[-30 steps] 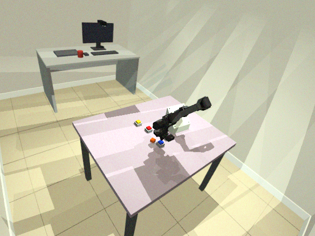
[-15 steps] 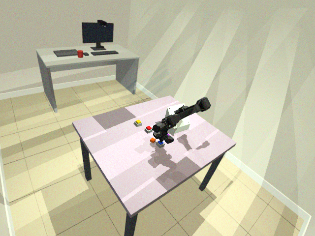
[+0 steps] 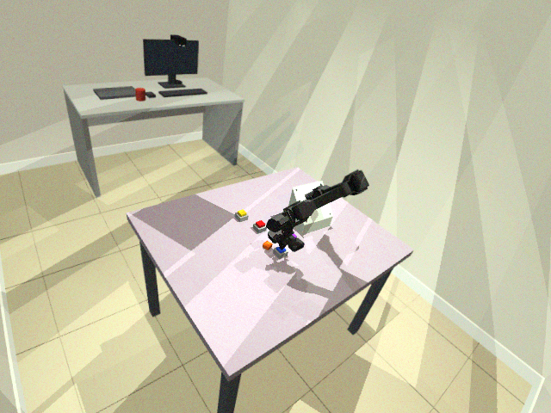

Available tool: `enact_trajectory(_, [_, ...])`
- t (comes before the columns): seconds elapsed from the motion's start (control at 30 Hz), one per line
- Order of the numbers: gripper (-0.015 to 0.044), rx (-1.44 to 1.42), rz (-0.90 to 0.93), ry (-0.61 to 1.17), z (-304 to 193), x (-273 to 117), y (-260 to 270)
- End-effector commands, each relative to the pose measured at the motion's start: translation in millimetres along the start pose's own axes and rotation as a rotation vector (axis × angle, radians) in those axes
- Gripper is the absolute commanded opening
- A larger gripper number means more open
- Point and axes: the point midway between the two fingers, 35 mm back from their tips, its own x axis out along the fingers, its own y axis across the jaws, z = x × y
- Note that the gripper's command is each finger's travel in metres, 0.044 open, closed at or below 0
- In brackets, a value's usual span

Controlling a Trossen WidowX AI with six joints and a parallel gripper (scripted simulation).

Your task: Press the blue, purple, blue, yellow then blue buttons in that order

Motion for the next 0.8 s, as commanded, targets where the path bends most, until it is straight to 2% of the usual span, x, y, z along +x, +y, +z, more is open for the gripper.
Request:
enact_trajectory(0.0, [0.0020, 0.000, -0.001, 0.000, 0, -3, 0])
enact_trajectory(0.1, [0.0020, 0.006, -0.005, 0.002, 0, -29, -1])
enact_trajectory(0.23, [0.0020, 0.006, -0.006, 0.002, 0, -34, -1])
enact_trajectory(0.4, [0.0020, 0.006, -0.009, 0.003, 0, -91, -1])
enact_trajectory(0.57, [0.0020, 0.007, -0.010, 0.003, 1, -94, -3])
enact_trajectory(0.77, [0.0020, 0.010, -0.047, -0.002, 33, -101, -82])
